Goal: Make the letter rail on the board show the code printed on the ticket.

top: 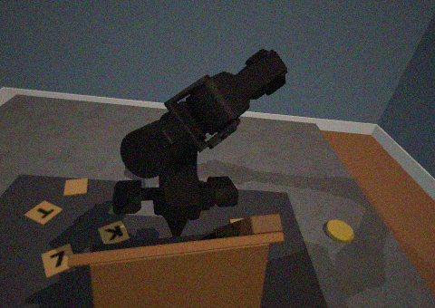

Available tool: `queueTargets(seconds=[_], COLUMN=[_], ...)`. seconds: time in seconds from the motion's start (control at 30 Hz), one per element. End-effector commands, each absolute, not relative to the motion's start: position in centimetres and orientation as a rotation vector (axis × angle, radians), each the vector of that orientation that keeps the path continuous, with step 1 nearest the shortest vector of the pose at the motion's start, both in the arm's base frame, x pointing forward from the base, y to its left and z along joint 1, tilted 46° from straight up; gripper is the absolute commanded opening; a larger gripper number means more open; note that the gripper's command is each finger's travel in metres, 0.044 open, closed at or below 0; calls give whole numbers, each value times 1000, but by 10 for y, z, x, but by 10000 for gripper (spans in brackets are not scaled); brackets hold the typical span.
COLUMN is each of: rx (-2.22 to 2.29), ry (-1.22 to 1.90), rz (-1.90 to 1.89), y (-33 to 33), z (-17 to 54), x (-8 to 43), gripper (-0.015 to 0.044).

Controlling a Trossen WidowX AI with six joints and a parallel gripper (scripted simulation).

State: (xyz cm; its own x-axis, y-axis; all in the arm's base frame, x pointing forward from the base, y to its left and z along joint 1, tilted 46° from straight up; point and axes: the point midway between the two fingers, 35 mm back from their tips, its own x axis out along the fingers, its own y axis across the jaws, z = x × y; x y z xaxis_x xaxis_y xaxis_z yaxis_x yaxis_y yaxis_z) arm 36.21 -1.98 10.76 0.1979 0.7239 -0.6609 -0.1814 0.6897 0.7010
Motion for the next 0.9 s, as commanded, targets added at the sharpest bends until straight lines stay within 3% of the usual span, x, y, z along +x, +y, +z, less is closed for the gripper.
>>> queueTargets(seconds=[0.0, 0.57, 0.87], rx=[542, 542, 188], ry=[1213, 1215, 814], rz=[684, 684, 880], y=[-22, -33, -78], z=[110, 116, 127], x=[358, 340, 299], gripper=[0, 0, 236])
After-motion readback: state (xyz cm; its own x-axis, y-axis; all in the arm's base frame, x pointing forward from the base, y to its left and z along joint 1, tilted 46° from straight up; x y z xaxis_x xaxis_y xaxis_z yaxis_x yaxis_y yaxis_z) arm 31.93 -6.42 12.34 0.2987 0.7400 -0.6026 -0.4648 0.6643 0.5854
